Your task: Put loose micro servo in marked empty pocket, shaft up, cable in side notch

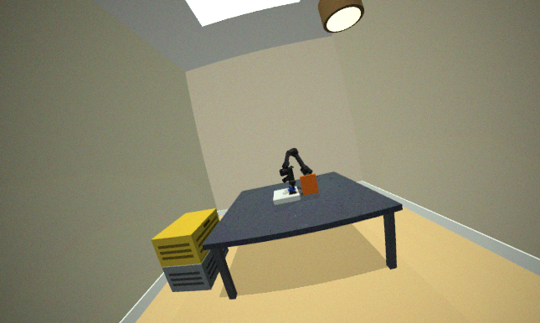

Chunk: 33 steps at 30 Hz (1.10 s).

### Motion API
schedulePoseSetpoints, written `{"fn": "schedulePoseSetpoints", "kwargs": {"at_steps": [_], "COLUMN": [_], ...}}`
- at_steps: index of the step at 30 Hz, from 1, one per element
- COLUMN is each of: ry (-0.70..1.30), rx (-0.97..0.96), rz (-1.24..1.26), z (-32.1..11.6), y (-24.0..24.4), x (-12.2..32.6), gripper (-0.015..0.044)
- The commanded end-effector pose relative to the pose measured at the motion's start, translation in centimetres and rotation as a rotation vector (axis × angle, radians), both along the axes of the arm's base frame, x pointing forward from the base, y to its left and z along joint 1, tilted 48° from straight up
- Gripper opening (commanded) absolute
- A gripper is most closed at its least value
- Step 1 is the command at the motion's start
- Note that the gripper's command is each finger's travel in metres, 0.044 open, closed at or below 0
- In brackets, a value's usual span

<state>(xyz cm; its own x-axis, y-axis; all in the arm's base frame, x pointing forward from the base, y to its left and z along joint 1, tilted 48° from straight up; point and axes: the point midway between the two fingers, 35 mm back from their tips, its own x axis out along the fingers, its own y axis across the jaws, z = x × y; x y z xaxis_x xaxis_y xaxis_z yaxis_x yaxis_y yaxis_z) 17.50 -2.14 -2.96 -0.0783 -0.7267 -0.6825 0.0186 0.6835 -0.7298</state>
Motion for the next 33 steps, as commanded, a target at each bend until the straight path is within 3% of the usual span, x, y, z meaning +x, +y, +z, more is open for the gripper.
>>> {"fn": "schedulePoseSetpoints", "kwargs": {"at_steps": [1,19,26,33], "ry": [0.005,0.005,0.005,0.005], "rx": [-0.003,-0.004,-0.004,-0.002], "rz": [0.006,0.006,0.006,0.006], "z": [-0.3,-1.2,-1.1,1.2], "y": [-0.3,-1.3,-1.1,1.3], "x": [0.0,-0.2,-0.2,-0.1], "gripper": [0.0,0.0,0.0184,0.0187]}}
